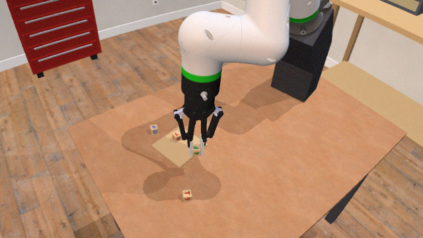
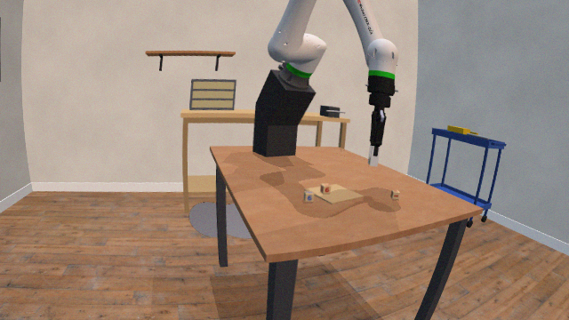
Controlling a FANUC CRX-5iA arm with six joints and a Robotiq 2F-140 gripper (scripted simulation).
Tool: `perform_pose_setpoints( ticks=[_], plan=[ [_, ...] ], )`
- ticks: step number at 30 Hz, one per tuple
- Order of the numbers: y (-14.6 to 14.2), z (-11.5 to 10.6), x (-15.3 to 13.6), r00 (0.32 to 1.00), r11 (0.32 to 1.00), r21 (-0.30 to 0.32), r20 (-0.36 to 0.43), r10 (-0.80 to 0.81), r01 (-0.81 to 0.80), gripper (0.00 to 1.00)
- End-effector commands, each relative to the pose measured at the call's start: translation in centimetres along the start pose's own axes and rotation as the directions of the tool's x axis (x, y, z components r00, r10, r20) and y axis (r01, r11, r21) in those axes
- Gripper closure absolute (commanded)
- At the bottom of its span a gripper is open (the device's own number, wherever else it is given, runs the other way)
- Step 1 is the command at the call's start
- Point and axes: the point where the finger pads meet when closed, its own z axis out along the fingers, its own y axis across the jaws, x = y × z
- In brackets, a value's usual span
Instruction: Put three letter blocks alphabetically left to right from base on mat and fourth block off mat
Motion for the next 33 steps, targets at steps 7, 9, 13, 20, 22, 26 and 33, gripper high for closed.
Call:
perform_pose_setpoints(
  ticks=[7, 9, 13, 20, 22, 26, 33],
  plan=[
    [-1.6, -0.2, 6.0, 0.959, 0.959, -0.033, 0.029, -0.281, 0.282, 0.87],
    [-1.9, -0.3, 7.0, 0.943, 0.943, -0.027, 0.031, -0.330, 0.331, 0.87],
    [-2.1, -0.4, 7.9, 0.928, 0.928, -0.021, 0.033, -0.371, 0.371, 0.87],
    [-2.2, -0.5, 8.5, 0.916, 0.916, -0.016, 0.033, -0.400, 0.400, 0.87],
    [-2.2, -0.5, 8.5, 0.916, 0.916, -0.016, 0.033, -0.400, 0.400, 0.87],
    [-2.2, -0.5, 8.5, 0.916, 0.916, -0.016, 0.033, -0.400, 0.400, 0.87],
    [-2.2, -0.5, 8.5, 0.916, 0.916, -0.016, 0.033, -0.400, 0.400, 0.87]
  ],
)
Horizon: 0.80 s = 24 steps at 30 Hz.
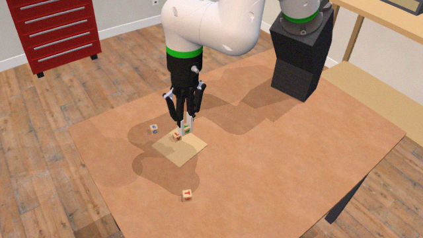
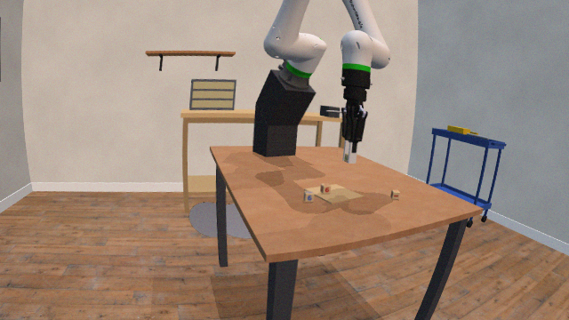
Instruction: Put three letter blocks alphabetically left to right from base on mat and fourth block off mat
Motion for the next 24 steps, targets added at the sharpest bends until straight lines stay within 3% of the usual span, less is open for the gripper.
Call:
perform_pose_setpoints(
  ticks=[1, 13, 24],
  plan=[
    [0.0, 0.1, 0.0, 1.000, 1.000, 0.000, 0.000, 0.000, 0.000, 0.87],
    [0.0, 2.9, 0.0, 1.000, 1.000, 0.000, 0.000, 0.000, 0.000, 0.87],
    [0.0, 7.9, 0.1, 1.000, 1.000, 0.000, 0.000, 0.000, 0.000, 0.87]
  ],
)
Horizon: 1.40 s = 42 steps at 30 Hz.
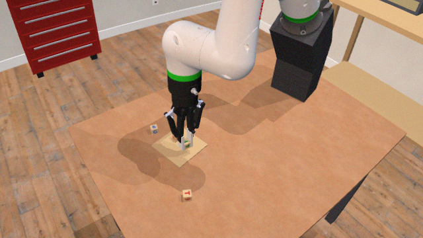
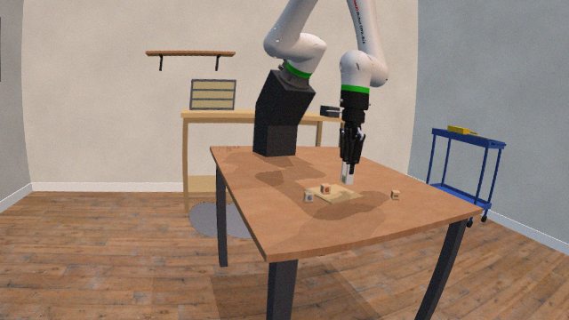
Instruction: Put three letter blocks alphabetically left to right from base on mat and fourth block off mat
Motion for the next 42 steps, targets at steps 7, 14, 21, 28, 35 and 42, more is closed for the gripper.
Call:
perform_pose_setpoints(
  ticks=[7, 14, 21, 28, 35, 42],
  plan=[
    [-0.1, 2.3, 0.0, 1.000, 1.000, 0.001, -0.002, 0.000, 0.000, 0.87],
    [-0.1, 2.7, 0.0, 1.000, 1.000, 0.001, -0.002, 0.000, 0.000, 0.87],
    [-0.1, 2.7, 0.0, 1.000, 1.000, 0.001, -0.002, 0.000, 0.000, 0.87],
    [-0.1, 2.7, 0.0, 1.000, 1.000, 0.001, -0.002, 0.000, 0.000, 0.87],
    [-0.1, 2.7, 0.0, 1.000, 1.000, 0.001, -0.002, 0.000, 0.000, 0.87],
    [-0.1, 2.8, 0.0, 1.000, 1.000, 0.001, -0.002, 0.000, 0.000, 0.87]
  ],
)
